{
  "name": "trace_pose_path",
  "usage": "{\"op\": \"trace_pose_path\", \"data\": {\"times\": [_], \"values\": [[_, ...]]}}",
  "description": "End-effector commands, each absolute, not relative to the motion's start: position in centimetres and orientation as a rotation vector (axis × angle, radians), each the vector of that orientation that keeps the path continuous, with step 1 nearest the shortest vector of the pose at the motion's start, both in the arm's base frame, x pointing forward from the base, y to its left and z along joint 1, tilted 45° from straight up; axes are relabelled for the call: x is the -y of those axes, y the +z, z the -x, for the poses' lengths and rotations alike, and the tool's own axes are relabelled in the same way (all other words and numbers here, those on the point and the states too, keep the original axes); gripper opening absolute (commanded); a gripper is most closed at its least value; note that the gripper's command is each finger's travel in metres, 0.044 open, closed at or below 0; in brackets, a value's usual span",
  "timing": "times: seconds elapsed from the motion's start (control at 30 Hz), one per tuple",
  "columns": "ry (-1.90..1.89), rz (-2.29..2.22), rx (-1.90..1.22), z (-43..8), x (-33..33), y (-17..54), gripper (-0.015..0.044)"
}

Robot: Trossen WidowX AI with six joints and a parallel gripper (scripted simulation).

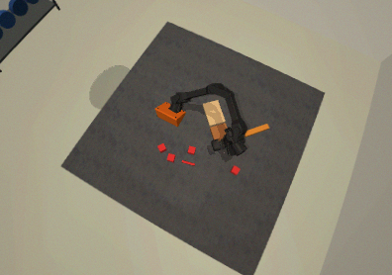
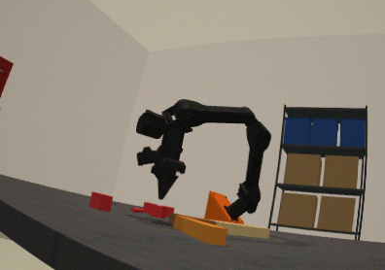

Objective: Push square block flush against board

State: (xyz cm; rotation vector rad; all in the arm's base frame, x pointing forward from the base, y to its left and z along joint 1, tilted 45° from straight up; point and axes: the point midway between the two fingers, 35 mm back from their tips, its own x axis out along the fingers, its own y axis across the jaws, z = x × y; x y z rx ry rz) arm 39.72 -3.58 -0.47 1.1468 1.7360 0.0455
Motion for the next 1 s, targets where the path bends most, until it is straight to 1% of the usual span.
{"op": "trace_pose_path", "data": {"times": [0.0, 0.07, 0.23, 0.97], "values": [[0.055, -1.129, -1.741, -38.5, 2.7, 0.2, 0.0], [0.055, -1.129, -1.74, -38.6, 2.5, 0.0, 0.0], [0.057, -1.131, -1.741, -38.3, -1.2, -3.7, 0.0], [0.057, -1.131, -1.742, -36.5, -2.4, -2.2, 0.0]]}}
